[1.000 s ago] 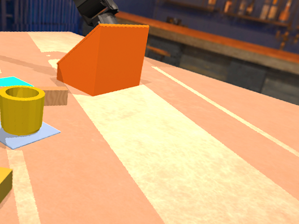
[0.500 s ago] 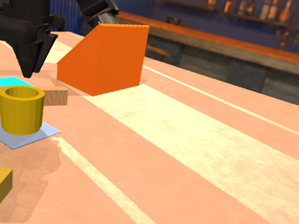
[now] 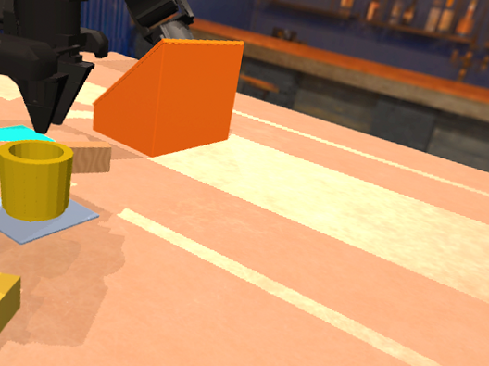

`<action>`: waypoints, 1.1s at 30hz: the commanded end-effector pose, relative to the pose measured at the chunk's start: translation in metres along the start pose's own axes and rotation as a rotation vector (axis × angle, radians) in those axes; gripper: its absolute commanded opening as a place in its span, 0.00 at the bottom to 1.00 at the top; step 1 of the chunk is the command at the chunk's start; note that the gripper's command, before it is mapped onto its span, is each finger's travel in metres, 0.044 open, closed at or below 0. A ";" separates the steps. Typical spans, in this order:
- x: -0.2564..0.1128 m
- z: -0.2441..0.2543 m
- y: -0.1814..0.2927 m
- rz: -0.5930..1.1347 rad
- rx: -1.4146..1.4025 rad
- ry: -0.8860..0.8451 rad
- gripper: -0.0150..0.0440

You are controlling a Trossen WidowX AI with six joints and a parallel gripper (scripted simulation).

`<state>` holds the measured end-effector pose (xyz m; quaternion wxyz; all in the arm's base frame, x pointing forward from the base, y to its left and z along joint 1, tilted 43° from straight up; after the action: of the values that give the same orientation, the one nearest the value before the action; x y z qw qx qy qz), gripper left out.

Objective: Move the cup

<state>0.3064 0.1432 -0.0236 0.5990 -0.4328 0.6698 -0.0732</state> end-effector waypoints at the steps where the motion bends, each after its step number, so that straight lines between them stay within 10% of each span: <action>1: 0.008 0.000 0.001 -0.007 -0.008 0.001 0.54; 33: 0.053 -0.002 0.000 -0.010 -0.007 0.003 0.54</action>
<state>0.3100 0.1080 -0.0611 0.5974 -0.4337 0.6704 -0.0750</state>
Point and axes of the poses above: the point midway between the two fingers, 35 mm back from their tips, its own x axis out along the fingers, its own z axis across the jaws, y = z × x, the point moved 6 cm from there along -x, back along the fingers, and after that the axes turned 6 degrees about x, right-handed, at the moved point
